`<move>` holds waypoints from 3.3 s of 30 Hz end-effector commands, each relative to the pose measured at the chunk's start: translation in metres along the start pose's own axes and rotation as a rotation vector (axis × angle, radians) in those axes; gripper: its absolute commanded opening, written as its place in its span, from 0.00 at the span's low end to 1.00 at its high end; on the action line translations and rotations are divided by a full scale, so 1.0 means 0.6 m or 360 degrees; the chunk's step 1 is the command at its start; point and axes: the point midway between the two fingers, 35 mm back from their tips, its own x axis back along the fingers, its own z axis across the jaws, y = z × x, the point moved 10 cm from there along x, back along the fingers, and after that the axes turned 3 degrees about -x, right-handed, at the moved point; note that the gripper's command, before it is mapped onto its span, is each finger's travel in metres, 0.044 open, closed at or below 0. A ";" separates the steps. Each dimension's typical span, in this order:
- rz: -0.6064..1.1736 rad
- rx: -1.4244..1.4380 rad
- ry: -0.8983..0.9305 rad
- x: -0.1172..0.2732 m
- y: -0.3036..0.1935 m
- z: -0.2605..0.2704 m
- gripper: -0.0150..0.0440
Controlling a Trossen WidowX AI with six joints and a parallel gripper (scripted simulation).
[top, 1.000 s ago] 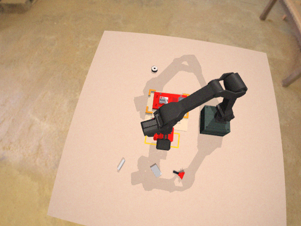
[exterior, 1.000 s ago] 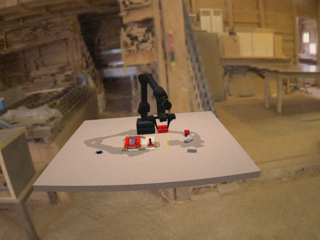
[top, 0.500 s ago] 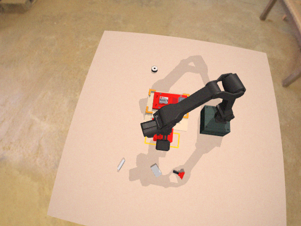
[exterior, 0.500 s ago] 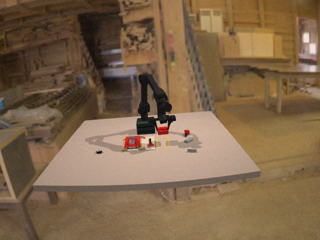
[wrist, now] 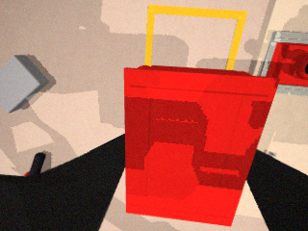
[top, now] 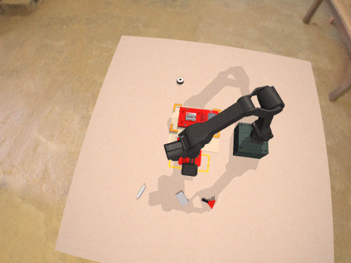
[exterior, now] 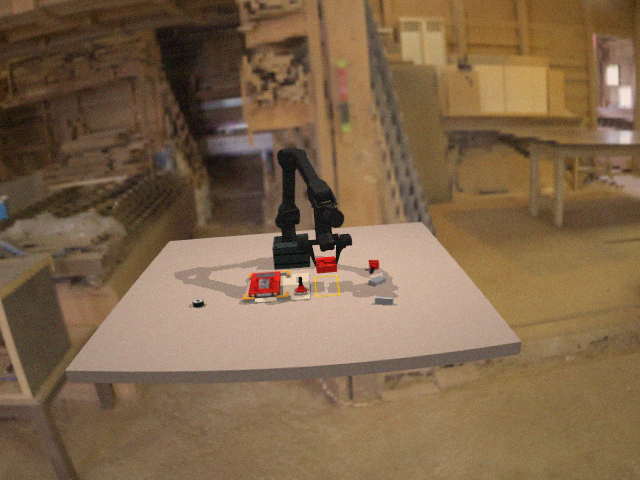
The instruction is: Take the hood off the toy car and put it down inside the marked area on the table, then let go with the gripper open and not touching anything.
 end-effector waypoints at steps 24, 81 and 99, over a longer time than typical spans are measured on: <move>0.0006 -0.0003 -0.0007 -0.039 -0.002 -0.002 0.25; 0.0006 -0.0003 -0.0008 -0.099 -0.006 -0.004 0.25; 0.0006 -0.0003 -0.0008 -0.113 -0.006 -0.004 0.25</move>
